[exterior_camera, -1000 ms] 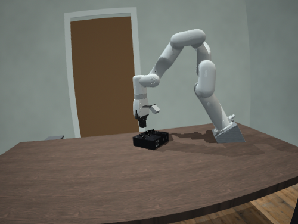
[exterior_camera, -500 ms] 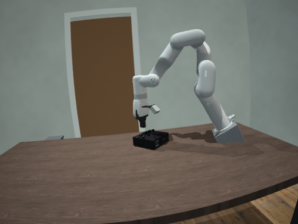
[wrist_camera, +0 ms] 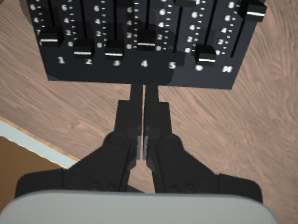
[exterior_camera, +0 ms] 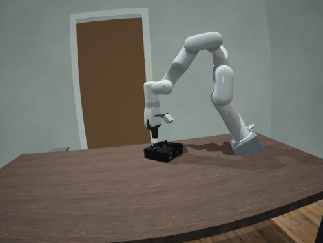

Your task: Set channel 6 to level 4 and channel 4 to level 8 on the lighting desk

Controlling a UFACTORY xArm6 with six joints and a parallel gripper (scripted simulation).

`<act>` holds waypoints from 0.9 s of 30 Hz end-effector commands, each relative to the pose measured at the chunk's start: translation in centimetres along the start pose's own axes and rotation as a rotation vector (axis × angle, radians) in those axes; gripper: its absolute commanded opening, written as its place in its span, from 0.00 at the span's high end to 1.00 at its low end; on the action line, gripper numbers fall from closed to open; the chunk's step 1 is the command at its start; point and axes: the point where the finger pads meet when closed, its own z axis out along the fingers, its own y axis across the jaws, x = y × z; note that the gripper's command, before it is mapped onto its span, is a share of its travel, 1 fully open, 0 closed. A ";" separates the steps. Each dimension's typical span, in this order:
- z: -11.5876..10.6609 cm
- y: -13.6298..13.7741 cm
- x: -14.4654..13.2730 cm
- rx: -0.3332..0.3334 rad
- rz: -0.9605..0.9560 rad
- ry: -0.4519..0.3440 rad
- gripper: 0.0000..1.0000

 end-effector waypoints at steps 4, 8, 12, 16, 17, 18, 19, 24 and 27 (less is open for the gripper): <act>0.0 0.1 -0.1 -0.002 0.000 -0.003 1.00; 0.1 0.1 -0.1 -0.002 0.000 -0.003 1.00; 0.2 0.1 -0.1 -0.002 0.000 -0.003 1.00; 0.5 0.1 -0.1 -0.003 0.000 -0.003 1.00; 0.5 0.1 -0.1 -0.003 0.000 -0.003 1.00; 0.6 0.1 -0.2 -0.003 0.000 -0.003 1.00; 0.7 0.1 -0.2 -0.003 0.000 -0.003 1.00; 0.9 0.0 -0.2 -0.003 0.000 -0.003 1.00; 1.1 0.0 -0.2 -0.003 0.000 -0.003 1.00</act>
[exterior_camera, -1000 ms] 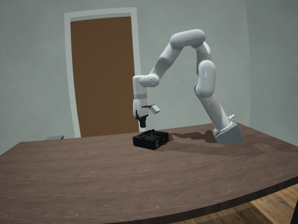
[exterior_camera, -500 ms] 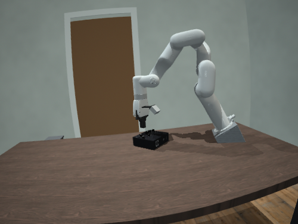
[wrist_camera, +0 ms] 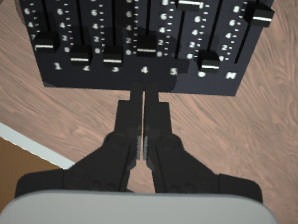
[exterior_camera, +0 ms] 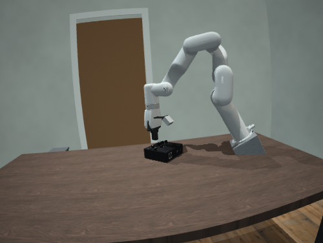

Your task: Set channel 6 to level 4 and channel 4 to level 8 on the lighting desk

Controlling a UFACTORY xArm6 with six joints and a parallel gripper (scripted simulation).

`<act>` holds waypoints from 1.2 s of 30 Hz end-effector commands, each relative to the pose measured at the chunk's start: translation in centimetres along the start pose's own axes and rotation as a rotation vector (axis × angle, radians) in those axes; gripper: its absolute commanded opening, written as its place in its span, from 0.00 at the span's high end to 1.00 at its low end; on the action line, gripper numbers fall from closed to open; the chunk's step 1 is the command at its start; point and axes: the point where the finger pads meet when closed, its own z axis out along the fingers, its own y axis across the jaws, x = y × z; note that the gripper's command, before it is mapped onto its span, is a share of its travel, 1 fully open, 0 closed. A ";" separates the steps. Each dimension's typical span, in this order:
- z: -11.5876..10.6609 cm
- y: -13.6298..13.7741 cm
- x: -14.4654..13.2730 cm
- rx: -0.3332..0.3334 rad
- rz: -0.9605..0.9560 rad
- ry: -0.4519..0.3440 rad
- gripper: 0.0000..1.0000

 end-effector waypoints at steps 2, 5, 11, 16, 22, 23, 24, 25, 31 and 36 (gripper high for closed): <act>0.3 0.1 -0.1 -0.002 0.000 -0.003 1.00; 0.5 0.1 -0.2 -0.002 0.000 -0.003 1.00; 0.9 0.1 -0.2 -0.002 0.000 -0.003 1.00; 1.1 0.0 -0.2 -0.002 0.000 -0.003 1.00; 1.3 0.0 -0.2 -0.002 0.000 -0.003 1.00; 1.3 0.0 -0.2 -0.002 0.000 -0.003 1.00; 1.3 0.0 -0.2 -0.002 0.000 -0.003 1.00; 1.3 0.0 -0.2 -0.002 0.000 -0.003 1.00; 1.4 0.0 -0.2 -0.002 0.000 -0.003 1.00; 1.4 0.0 -0.2 -0.002 0.000 -0.003 1.00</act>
